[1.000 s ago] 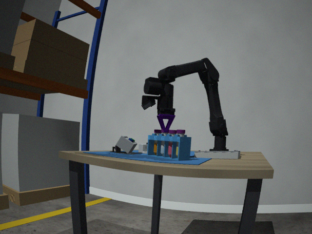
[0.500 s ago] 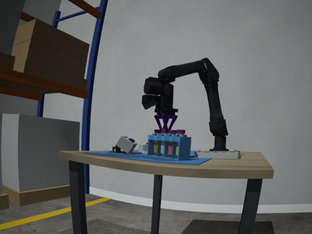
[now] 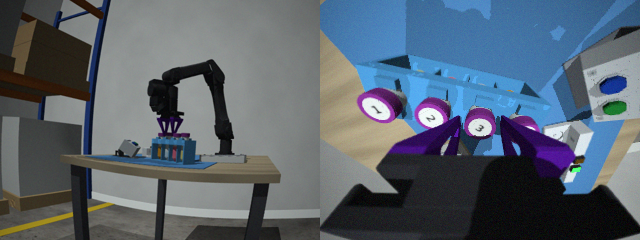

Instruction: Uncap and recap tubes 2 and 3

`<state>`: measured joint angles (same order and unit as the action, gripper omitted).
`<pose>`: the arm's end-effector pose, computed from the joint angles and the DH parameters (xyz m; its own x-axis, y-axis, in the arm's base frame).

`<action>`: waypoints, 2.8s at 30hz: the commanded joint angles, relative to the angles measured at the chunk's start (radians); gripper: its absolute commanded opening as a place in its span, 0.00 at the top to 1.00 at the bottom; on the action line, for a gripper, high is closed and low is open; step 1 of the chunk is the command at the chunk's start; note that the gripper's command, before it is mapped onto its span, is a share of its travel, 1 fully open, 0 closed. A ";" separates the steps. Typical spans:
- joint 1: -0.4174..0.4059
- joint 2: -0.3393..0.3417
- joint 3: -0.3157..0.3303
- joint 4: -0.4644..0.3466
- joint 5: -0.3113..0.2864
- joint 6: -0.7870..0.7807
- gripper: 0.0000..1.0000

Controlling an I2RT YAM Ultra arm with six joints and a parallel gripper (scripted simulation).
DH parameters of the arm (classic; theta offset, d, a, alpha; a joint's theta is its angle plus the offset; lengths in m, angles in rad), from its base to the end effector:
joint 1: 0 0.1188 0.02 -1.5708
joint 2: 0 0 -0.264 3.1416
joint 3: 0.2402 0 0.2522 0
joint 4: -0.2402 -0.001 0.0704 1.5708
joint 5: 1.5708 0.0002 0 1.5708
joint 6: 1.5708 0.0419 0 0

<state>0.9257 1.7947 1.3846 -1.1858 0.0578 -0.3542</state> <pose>0.1961 0.2582 0.2214 -0.2868 -0.9570 0.0436 -0.9575 0.2849 -0.0455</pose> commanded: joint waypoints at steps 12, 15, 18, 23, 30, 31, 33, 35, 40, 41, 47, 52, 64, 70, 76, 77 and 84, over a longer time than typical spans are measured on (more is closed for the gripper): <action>-0.001 -0.014 0.003 0.000 -0.001 -0.039 1.00; -0.001 -0.014 0.003 0.000 -0.001 -0.039 1.00; -0.001 -0.014 0.003 0.000 -0.001 -0.039 1.00; -0.001 -0.014 0.003 0.000 -0.001 -0.039 1.00; -0.001 -0.014 0.001 0.002 -0.001 0.194 1.00; -0.001 -0.014 0.001 0.002 -0.001 0.227 1.00; -0.001 -0.014 0.001 0.002 -0.001 0.294 1.00; -0.002 -0.014 0.000 0.003 -0.001 0.361 1.00; -0.001 -0.014 0.000 0.003 -0.001 0.461 1.00; -0.002 -0.014 0.000 0.004 -0.001 0.494 1.00; -0.002 -0.014 -0.001 0.005 -0.001 0.694 1.00; -0.002 -0.014 -0.001 0.005 -0.001 0.746 1.00; -0.002 -0.014 -0.001 0.005 -0.001 0.746 0.51; -0.001 -0.014 0.002 0.001 -0.001 0.666 0.51; -0.001 -0.014 0.002 0.001 -0.001 0.506 0.51; -0.001 -0.014 0.002 0.001 -0.001 0.466 0.51; -0.001 -0.014 0.002 0.001 -0.001 0.187 0.51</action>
<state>0.9245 1.7901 1.3800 -1.1847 0.0574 -0.0044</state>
